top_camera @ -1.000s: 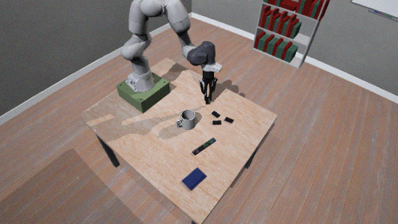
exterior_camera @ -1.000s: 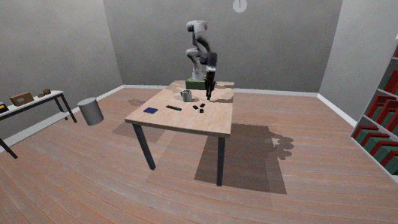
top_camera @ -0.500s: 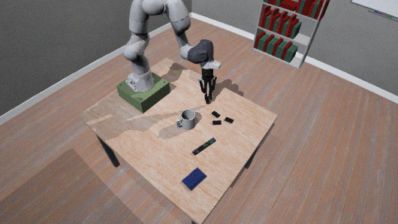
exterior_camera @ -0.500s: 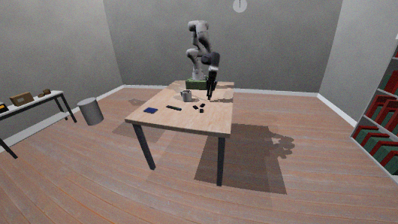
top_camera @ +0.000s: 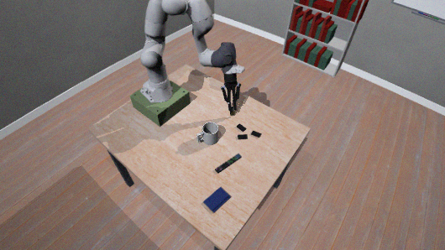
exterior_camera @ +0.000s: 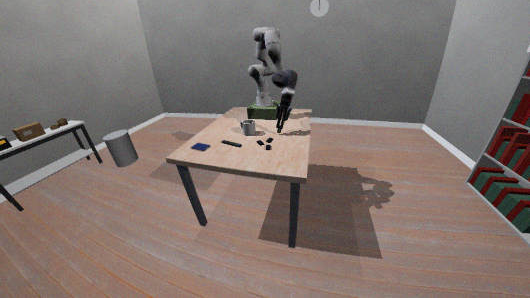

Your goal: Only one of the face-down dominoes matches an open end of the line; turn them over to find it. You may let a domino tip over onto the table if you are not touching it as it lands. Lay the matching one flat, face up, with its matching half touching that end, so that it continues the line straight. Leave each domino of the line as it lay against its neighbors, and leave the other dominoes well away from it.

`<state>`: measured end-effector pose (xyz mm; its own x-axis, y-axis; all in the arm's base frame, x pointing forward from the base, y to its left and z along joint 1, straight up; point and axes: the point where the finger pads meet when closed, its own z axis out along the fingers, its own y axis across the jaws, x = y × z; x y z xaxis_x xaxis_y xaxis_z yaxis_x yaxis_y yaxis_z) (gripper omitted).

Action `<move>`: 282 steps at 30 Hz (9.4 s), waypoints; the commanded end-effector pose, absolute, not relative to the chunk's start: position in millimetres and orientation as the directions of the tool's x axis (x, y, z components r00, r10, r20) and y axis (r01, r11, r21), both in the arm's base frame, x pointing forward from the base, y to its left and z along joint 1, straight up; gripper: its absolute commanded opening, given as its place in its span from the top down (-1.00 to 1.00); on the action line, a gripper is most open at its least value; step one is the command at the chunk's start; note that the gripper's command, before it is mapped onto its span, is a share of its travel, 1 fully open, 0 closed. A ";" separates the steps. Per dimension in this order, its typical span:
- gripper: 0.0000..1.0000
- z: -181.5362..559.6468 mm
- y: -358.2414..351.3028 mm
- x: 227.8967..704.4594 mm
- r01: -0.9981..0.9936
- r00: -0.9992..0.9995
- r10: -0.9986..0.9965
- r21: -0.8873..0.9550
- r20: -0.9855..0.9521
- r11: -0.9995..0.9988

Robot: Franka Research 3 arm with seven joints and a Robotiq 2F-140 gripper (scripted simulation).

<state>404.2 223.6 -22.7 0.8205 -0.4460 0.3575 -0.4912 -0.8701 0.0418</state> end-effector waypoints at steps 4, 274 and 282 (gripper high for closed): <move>0.54 -24.5 221.7 400.9 -0.583 0.716 -0.515 -0.003 0.471 -0.813; 0.33 -72.2 246.0 367.2 -0.583 0.223 -0.163 -0.003 0.961 -0.813; 0.33 -72.2 246.0 367.2 -0.583 0.223 -0.163 -0.003 0.961 -0.813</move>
<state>367.7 245.2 -70.6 0.2220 -0.1565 0.9624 -0.5807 -0.8141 0.0016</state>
